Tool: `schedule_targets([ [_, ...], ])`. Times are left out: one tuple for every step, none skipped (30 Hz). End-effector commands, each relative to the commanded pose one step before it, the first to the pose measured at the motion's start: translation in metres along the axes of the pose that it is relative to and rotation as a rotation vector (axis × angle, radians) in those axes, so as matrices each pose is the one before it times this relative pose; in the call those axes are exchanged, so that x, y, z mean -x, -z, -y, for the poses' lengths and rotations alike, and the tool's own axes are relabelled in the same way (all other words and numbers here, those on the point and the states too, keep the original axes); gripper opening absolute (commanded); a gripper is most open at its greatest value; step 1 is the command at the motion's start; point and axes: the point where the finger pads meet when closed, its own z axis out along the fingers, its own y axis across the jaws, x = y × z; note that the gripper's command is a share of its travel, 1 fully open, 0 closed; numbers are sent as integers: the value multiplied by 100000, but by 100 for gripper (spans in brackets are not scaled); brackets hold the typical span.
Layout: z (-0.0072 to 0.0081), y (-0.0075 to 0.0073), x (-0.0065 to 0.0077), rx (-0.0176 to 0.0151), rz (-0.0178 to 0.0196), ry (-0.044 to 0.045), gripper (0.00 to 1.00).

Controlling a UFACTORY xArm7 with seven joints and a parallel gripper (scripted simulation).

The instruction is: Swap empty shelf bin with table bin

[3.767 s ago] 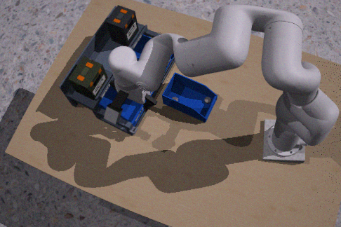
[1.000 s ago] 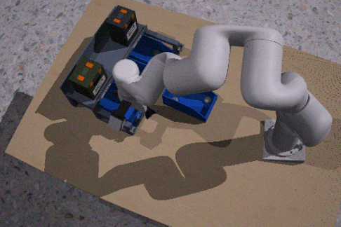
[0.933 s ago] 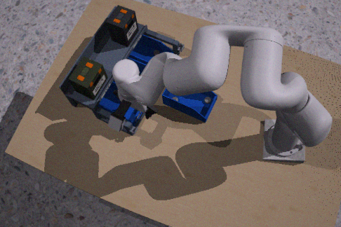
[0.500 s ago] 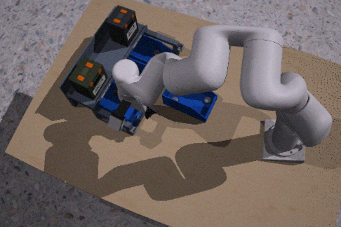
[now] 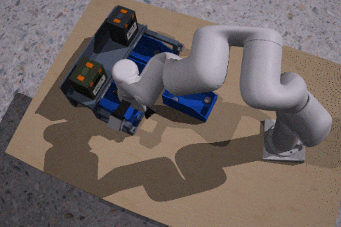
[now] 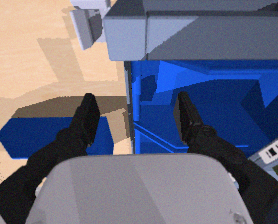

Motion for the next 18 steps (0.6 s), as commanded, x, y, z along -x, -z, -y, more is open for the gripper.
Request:
schedule_targets([
  [-146,144,-28,371,-152,-31,95],
  [0,0,0,0,0,0,95],
  [0,0,0,0,0,0,95],
  [0,-1,0,0,0,0,95],
  [0,-2,0,0,0,0,95],
  [0,-5,0,0,0,0,95],
  [0,-7,0,0,0,0,95],
  [0,-11,0,0,0,0,95],
  [0,-14,0,0,0,0,95],
  [0,-18,0,0,0,0,95],
  [0,0,0,0,0,0,95],
  [0,0,0,0,0,0,95],
  [0,-22,0,0,0,0,95],
  [0,-26,0,0,0,0,95],
  [0,-30,0,0,0,0,95],
  [0,-35,0,0,0,0,95],
  [0,-39,0,0,0,0,95],
  [0,-43,0,0,0,0,95],
])
